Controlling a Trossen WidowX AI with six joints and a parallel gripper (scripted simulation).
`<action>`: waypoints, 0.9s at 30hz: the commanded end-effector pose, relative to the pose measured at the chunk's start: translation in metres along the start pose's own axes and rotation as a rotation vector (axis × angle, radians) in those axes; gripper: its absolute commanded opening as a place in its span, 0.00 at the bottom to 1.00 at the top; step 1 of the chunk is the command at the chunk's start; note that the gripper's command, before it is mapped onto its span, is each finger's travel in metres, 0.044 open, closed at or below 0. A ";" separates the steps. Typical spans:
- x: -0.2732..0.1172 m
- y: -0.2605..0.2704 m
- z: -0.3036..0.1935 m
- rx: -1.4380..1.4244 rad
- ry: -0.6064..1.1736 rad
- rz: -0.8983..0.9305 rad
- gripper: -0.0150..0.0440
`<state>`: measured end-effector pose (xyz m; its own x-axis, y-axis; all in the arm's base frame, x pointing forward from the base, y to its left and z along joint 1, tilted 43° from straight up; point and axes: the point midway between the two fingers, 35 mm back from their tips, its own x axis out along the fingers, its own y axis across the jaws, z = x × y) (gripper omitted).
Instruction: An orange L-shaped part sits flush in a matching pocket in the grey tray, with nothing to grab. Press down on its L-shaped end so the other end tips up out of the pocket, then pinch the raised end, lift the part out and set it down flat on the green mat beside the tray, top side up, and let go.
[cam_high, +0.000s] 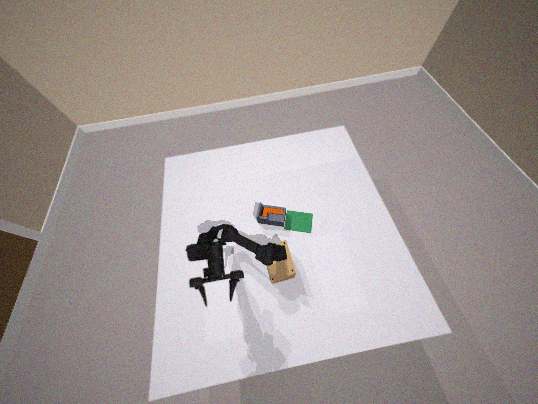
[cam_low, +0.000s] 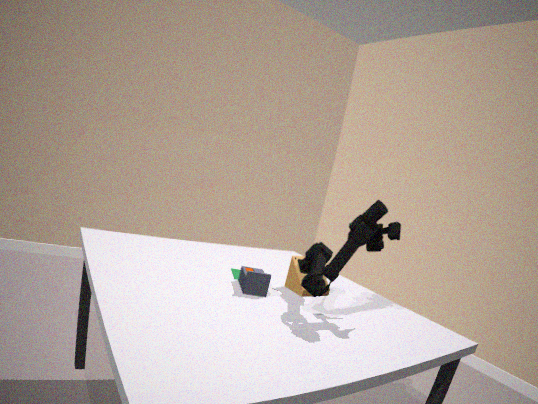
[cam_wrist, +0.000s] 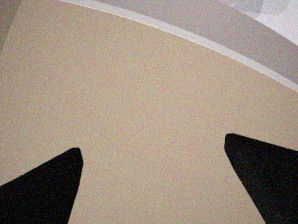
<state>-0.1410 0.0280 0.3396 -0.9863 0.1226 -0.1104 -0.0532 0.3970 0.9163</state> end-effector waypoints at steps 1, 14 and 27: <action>0.001 -0.002 -0.003 -0.017 0.012 -0.010 0.89; -0.066 -0.145 -0.159 -1.152 0.969 -0.433 0.56; -0.268 -0.260 -0.119 -2.131 2.254 -0.250 0.56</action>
<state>0.0739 -0.2296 0.1947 0.0316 -0.4541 -0.8904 0.8401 -0.4705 0.2698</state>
